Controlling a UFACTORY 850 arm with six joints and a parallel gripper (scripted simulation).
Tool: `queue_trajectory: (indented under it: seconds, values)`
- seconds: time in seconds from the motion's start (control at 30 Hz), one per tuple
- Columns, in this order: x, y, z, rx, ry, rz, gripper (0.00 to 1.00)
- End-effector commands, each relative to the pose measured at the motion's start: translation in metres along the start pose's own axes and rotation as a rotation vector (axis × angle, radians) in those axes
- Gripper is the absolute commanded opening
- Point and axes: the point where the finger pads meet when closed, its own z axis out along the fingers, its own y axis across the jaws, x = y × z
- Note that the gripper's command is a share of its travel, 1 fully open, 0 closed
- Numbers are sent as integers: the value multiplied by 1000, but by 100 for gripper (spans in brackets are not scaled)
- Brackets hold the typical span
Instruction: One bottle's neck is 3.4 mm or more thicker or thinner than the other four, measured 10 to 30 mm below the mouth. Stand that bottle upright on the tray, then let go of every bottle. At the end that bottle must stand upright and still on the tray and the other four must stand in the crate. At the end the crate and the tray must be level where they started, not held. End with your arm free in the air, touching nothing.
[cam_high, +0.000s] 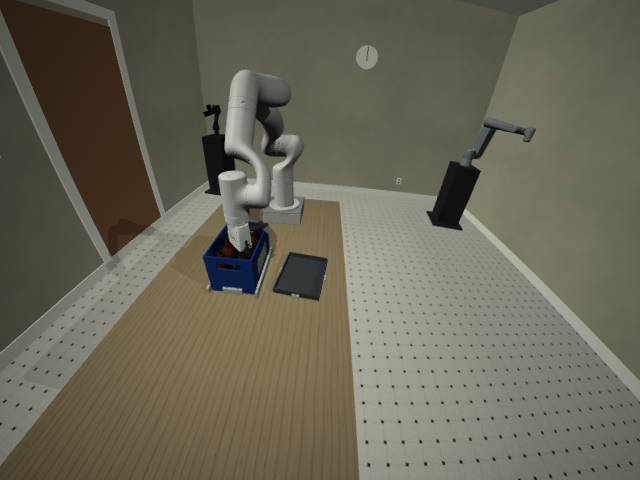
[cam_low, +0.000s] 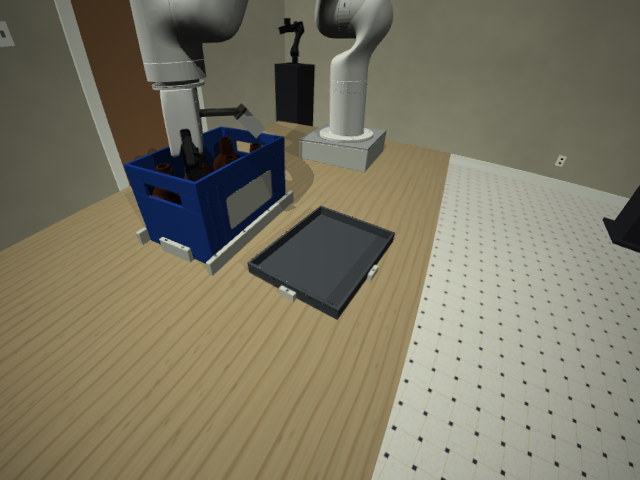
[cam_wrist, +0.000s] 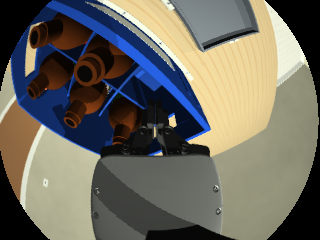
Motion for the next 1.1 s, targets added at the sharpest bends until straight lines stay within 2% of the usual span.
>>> queue_trajectory:
  seconds: [0.0,0.17,0.2,1.07]
  values:
    - [-1,1,-1,-2,-2,0,0]
    - [-1,1,-1,-2,-2,0,0]
    - [-1,1,-1,-2,-2,0,65]
    - [-1,1,-1,-2,-2,0,65]
